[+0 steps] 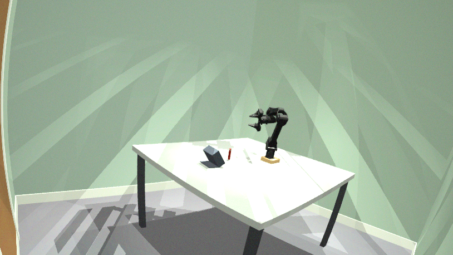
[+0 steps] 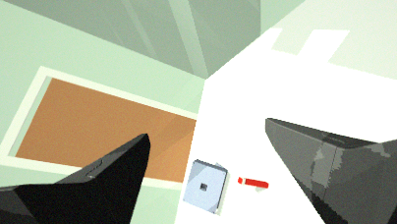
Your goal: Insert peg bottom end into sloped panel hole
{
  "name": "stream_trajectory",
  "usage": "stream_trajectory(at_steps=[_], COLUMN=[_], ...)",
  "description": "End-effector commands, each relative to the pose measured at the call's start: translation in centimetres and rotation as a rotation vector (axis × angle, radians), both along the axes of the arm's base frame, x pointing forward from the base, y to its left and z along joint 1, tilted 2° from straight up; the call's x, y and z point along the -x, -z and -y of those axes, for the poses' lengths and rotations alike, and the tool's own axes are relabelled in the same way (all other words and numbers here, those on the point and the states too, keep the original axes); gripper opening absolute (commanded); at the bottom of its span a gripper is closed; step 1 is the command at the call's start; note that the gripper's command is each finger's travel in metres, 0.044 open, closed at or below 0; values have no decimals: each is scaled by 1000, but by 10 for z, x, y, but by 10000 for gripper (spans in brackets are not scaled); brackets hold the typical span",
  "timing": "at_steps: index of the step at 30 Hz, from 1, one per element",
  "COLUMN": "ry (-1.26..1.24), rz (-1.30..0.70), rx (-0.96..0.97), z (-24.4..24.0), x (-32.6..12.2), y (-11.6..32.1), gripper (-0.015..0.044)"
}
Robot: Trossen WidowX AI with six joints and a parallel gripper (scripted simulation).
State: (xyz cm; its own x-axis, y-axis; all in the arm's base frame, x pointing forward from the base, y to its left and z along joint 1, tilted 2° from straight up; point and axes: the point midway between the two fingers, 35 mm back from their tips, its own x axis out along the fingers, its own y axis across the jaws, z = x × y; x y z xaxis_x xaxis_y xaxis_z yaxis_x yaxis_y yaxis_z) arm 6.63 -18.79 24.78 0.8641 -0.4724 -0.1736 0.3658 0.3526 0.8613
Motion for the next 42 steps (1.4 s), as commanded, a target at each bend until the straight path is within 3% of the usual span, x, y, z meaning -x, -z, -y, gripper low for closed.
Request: stream_trajectory(at_steps=[1,42], ry=[-2,-477], rz=[-1,-402], rx=[-1,-123], z=[0,-1], x=[0,-59], y=[0,48], gripper=[426,440])
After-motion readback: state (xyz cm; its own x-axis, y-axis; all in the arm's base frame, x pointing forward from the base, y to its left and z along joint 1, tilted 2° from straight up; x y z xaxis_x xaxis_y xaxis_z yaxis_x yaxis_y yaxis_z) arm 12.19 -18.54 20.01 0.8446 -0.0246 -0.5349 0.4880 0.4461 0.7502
